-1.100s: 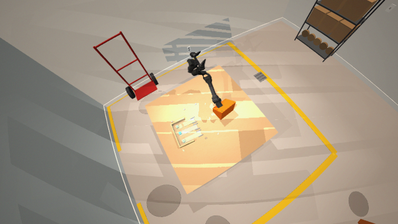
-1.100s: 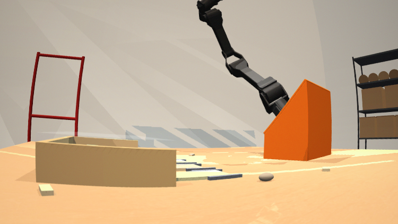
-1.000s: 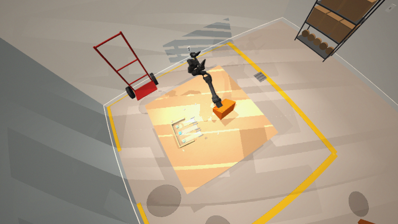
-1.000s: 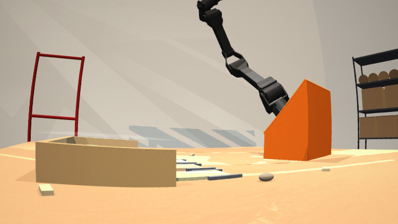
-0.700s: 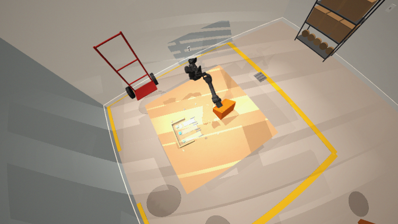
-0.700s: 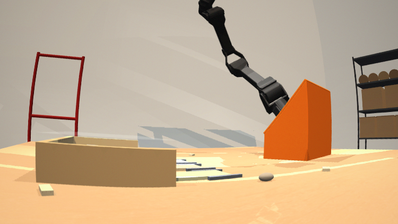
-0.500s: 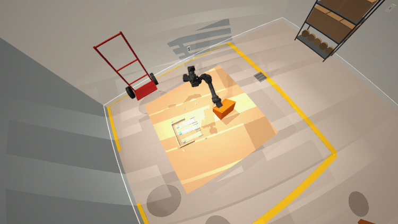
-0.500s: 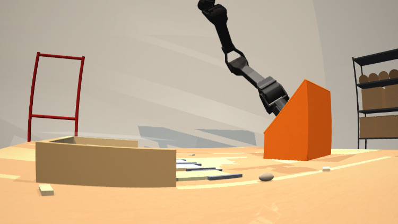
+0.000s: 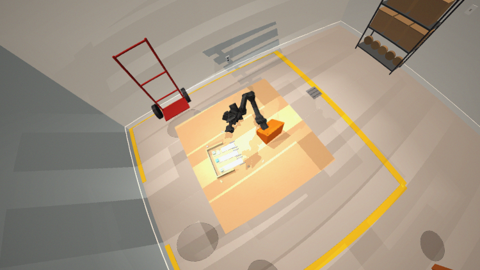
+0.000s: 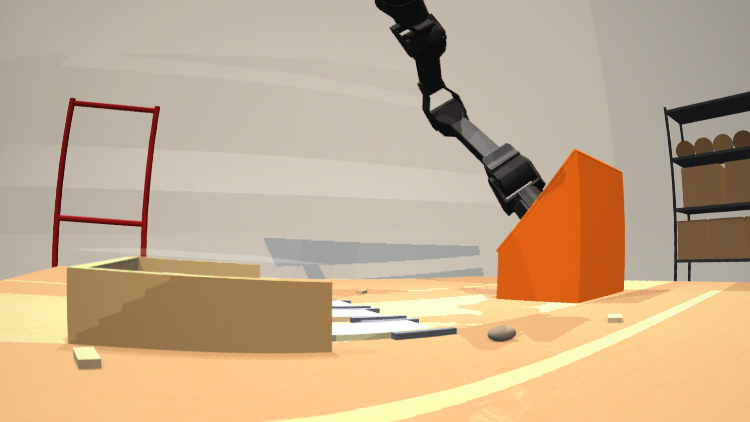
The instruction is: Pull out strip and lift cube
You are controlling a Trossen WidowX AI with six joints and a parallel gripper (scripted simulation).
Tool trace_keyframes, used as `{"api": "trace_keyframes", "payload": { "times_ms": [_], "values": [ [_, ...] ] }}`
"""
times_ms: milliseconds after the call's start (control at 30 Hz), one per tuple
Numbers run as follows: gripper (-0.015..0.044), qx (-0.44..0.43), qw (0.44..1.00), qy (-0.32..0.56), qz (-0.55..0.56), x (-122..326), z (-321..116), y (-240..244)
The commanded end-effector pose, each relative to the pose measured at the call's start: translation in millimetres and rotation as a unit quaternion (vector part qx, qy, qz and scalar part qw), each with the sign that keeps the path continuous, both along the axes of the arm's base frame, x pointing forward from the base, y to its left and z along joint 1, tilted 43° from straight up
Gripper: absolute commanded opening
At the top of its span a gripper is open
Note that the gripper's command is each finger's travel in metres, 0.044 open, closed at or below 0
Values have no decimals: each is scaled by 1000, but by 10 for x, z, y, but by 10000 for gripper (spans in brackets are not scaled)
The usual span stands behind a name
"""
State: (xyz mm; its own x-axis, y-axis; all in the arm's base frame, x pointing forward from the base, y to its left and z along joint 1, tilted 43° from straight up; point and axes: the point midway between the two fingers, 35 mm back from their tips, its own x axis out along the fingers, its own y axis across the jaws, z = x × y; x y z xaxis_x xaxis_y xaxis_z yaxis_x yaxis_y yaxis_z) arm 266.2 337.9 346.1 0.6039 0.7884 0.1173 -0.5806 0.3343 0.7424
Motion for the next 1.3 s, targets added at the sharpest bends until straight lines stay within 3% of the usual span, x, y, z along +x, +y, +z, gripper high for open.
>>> {"api": "trace_keyframes", "payload": {
  "times_ms": [0,267,600,667,1267],
  "values": [
    [400,-113,989,-25,-93,234,-551,-216],
    [400,-401,882,-63,-240,456,-1681,-975],
    [400,-725,623,-85,-279,249,-2564,-2094],
    [400,-744,602,-86,-277,224,-2600,-2167],
    [400,-744,602,-86,-277,224,-2600,-2167]
  ]
}}
